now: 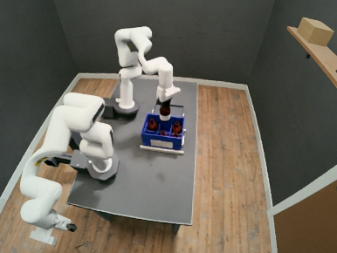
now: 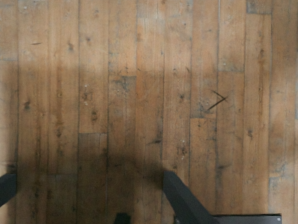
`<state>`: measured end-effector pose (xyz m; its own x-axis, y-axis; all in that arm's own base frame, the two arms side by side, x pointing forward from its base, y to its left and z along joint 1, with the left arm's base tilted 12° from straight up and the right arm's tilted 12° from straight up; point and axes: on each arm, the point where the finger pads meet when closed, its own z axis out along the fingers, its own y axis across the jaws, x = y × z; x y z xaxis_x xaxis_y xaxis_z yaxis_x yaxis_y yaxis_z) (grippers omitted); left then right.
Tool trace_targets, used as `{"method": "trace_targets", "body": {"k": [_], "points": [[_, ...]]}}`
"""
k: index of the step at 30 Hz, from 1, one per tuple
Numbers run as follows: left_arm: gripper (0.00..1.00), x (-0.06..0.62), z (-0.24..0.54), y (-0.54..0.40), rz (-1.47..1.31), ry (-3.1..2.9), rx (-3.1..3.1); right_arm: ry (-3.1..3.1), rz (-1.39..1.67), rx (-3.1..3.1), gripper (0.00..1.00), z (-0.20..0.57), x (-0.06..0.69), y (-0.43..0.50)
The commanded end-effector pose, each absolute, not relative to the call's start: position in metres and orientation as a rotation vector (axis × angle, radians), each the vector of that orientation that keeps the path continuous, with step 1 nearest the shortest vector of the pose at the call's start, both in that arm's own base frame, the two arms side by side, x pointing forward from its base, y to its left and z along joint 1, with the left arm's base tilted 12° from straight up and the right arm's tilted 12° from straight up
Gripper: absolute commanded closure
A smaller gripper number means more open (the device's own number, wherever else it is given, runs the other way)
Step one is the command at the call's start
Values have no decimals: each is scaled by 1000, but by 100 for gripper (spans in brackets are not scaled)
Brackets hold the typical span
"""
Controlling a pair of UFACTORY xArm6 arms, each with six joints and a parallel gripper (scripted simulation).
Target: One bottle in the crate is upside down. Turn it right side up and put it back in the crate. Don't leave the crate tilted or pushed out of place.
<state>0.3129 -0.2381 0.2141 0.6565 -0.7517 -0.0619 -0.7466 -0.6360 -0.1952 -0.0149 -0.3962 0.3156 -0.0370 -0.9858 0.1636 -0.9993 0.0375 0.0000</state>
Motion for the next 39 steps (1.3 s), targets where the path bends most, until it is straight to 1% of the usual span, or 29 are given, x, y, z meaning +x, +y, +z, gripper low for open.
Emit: {"method": "trace_targets", "body": {"k": [1,39], "points": [[71,313,215,-240,-44,1223,-2671,-2172,177,2091,0,317,-15,-397],[71,312,209,-243,-44,1223,-2671,-2172,177,2091,0,317,-15,-397]]}}
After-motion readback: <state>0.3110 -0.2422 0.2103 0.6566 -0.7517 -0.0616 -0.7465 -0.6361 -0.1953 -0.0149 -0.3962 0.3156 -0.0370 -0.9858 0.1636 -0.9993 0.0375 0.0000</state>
